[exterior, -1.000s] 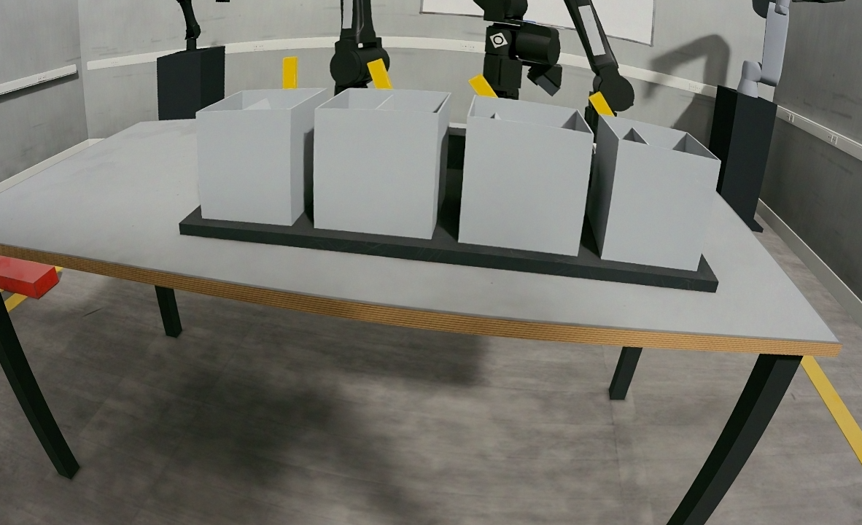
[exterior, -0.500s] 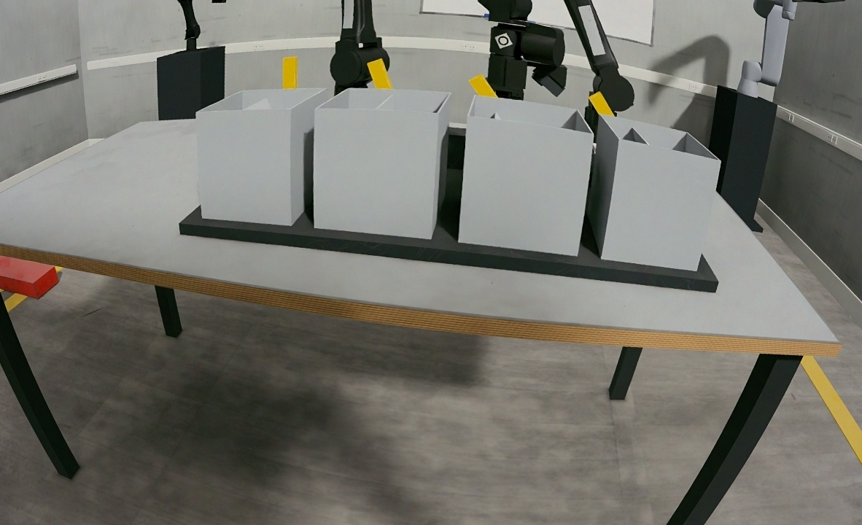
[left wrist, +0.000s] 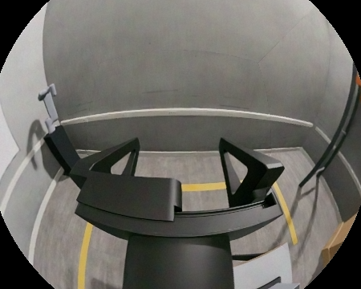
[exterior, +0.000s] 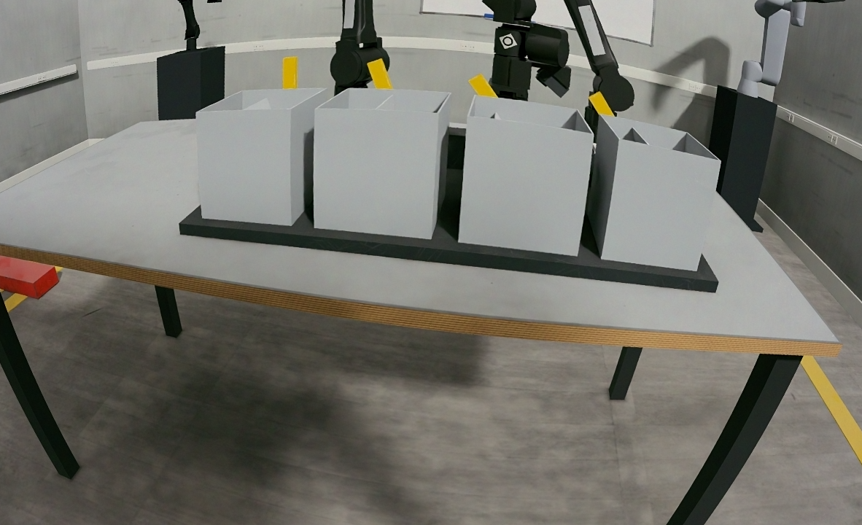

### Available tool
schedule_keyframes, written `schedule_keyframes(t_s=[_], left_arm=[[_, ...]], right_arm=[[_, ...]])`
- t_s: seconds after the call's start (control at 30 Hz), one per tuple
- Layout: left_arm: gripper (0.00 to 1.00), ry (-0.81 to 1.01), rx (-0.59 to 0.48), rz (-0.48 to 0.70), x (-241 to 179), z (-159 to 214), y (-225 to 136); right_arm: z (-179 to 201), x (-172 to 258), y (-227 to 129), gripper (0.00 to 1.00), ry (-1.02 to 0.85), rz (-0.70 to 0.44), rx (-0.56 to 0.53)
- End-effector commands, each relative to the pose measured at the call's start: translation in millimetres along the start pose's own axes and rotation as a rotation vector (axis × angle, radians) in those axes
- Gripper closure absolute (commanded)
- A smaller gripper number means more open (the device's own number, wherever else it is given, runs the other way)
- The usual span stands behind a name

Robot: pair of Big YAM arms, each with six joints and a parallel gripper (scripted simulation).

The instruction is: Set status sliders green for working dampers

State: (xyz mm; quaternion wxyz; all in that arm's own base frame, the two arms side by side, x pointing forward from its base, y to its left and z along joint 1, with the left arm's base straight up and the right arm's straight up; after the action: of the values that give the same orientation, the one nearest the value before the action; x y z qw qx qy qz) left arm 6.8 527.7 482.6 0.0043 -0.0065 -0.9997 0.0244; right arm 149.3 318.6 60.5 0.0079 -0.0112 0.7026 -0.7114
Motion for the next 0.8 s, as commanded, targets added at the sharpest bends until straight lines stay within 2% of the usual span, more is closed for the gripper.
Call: schedule_keyframes(t_s=[0.0, 0.77], left_arm=[[0.00, -0.009, -0.049, -0.009, 4.3, -17.7, -3.7], [0.00, -0.009, -0.049, -0.009, 4.3, -17.7, -3.7]], right_arm=[[-31.3, -8.1, -15.0, 1.00, 0.004, 0.023, -0.049], [-39.5, -7.6, -15.0, 1.00, 0.004, 0.022, -0.047]])
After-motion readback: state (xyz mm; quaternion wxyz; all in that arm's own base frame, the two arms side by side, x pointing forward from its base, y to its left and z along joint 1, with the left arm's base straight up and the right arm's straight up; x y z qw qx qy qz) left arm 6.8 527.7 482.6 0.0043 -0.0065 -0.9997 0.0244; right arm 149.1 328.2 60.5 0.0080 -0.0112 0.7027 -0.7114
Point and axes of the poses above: on each arm, the point where the finger pads meet when closed, its own y axis out along the fingers, its own x axis across the jaws, z = x × y, the point moved 2 cm from there along -y, back along the fingers
